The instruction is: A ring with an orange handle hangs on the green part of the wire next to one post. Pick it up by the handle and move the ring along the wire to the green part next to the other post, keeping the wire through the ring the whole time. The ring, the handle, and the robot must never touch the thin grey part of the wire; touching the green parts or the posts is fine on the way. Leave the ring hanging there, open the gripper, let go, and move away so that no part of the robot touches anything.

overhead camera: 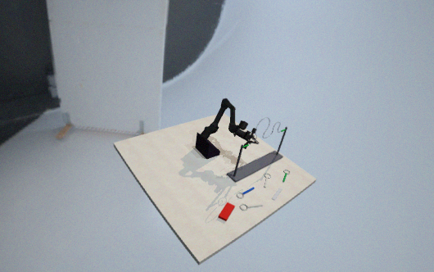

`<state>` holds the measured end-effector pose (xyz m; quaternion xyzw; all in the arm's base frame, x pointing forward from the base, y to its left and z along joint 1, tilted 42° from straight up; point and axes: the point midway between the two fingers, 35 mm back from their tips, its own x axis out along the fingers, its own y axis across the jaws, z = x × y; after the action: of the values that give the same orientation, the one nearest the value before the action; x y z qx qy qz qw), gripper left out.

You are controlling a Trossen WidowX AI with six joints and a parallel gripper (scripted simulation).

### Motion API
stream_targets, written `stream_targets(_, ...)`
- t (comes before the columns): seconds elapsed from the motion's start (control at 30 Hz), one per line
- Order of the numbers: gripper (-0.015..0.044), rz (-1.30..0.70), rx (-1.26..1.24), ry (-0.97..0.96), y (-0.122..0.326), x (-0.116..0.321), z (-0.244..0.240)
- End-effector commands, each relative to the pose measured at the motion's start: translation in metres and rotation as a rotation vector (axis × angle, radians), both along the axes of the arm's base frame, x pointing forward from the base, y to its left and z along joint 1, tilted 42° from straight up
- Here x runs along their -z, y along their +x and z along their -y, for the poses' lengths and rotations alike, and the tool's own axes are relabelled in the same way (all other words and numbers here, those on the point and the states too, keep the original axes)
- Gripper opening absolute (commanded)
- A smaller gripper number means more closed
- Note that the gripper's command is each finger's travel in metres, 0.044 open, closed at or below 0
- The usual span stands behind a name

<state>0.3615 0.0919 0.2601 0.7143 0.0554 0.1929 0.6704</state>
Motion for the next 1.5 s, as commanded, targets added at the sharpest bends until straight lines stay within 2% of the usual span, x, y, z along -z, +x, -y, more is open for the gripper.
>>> stream_targets(0.0,-0.0150,-0.015,0.003,-0.100,0.001,0.018,-0.001)
stream_targets(0.97,-0.0150,-0.049,0.031,-0.622,0.003,0.098,0.025)
stream_targets(1.47,-0.0150,-0.061,0.041,-0.814,0.003,0.126,0.049)
